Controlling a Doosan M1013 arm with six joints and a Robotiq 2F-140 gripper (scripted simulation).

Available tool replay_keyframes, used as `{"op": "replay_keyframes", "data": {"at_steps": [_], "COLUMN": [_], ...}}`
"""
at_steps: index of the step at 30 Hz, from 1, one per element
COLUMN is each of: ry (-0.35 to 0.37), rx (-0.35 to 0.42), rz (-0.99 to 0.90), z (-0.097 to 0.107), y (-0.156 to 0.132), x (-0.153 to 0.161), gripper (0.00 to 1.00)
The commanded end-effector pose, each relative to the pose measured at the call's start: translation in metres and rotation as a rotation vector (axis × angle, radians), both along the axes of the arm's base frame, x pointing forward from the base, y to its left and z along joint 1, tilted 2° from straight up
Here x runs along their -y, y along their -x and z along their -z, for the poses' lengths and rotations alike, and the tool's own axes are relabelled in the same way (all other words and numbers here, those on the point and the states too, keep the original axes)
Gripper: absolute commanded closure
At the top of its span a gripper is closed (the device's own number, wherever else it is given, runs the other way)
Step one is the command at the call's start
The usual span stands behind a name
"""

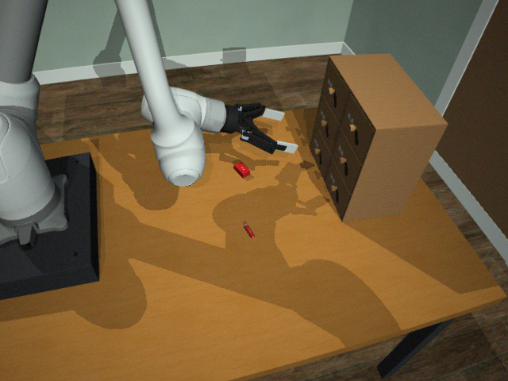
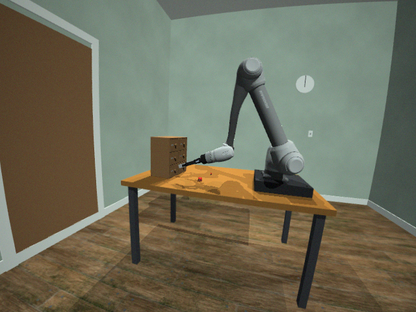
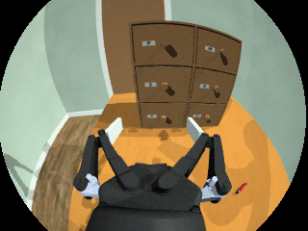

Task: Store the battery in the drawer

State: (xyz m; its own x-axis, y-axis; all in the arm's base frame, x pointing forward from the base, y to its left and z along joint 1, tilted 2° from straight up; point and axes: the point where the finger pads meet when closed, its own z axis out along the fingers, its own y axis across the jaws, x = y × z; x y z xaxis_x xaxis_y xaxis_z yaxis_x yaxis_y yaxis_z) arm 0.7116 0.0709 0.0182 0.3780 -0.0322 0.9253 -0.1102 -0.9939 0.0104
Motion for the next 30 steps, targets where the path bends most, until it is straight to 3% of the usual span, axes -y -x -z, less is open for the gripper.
{"op": "replay_keyframes", "data": {"at_steps": [1, 25, 30], "ry": [0.0, 0.0, 0.0], "rx": [0.0, 0.0, 0.0], "rz": [0.0, 0.0, 0.0], "z": [-0.0001, -0.0002, -0.0087], "y": [0.0, 0.0, -0.0004], "x": [0.0, 0.0, 0.0], "gripper": [0.0, 0.0, 0.0]}}
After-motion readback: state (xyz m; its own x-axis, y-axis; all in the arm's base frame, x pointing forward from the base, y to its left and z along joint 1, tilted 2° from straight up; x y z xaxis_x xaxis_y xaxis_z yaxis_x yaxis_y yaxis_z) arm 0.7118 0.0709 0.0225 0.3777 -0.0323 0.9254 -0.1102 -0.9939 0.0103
